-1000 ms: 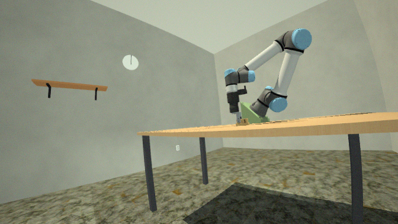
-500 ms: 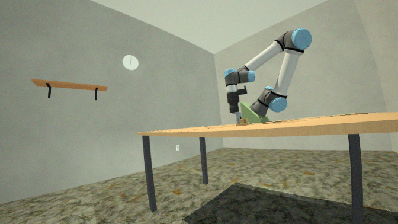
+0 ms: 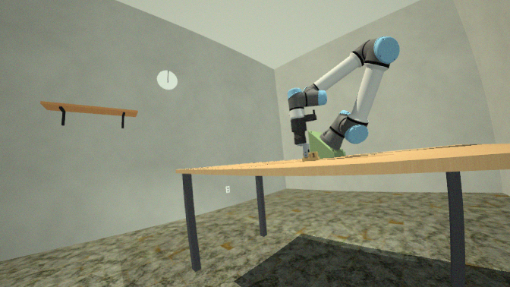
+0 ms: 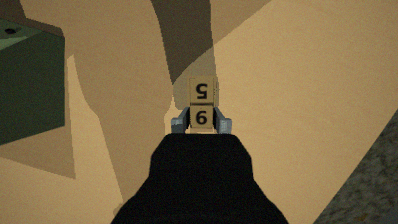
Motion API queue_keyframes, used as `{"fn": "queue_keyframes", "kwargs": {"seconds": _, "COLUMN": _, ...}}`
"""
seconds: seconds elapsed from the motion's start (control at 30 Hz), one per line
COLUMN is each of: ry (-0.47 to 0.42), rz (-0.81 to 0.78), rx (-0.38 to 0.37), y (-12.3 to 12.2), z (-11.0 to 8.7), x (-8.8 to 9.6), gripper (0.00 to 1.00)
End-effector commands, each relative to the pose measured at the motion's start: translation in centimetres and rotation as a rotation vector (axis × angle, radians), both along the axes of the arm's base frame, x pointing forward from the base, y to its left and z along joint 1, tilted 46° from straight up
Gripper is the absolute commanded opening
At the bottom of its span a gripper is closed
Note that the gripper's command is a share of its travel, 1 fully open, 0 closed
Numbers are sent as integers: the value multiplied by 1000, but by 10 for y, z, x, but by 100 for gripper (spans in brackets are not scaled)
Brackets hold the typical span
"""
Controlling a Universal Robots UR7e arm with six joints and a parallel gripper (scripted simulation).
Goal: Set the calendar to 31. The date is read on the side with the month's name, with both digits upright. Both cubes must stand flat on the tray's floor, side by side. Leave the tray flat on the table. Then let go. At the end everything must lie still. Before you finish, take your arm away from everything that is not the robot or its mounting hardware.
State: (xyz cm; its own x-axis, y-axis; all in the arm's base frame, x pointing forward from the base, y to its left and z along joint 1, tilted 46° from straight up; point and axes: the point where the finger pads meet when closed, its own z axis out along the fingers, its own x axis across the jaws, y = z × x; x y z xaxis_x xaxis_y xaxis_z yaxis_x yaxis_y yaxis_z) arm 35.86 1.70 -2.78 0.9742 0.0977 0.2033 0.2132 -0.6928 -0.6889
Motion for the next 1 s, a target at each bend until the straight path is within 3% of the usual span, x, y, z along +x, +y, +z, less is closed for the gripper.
{"fn": "queue_keyframes", "kwargs": {"seconds": 0.0, "ry": 2, "rz": 0, "rx": 3, "y": 2, "z": 0, "x": -1, "gripper": 72}}
{"fn": "queue_keyframes", "kwargs": {"seconds": 0.13, "ry": 2, "rz": 0, "rx": 3, "y": 2, "z": 0, "x": -1, "gripper": 84}}
{"fn": "queue_keyframes", "kwargs": {"seconds": 0.27, "ry": 2, "rz": 0, "rx": 3, "y": 2, "z": 0, "x": -1, "gripper": 84}}
{"fn": "queue_keyframes", "kwargs": {"seconds": 0.3, "ry": 2, "rz": 0, "rx": 3, "y": 2, "z": 0, "x": -1, "gripper": 90}}
{"fn": "queue_keyframes", "kwargs": {"seconds": 0.67, "ry": 1, "rz": 0, "rx": 2, "y": 1, "z": 0, "x": -1, "gripper": 90}}
{"fn": "queue_keyframes", "kwargs": {"seconds": 0.97, "ry": -3, "rz": -1, "rx": -3, "y": -14, "z": 13, "x": 0, "gripper": 90}}
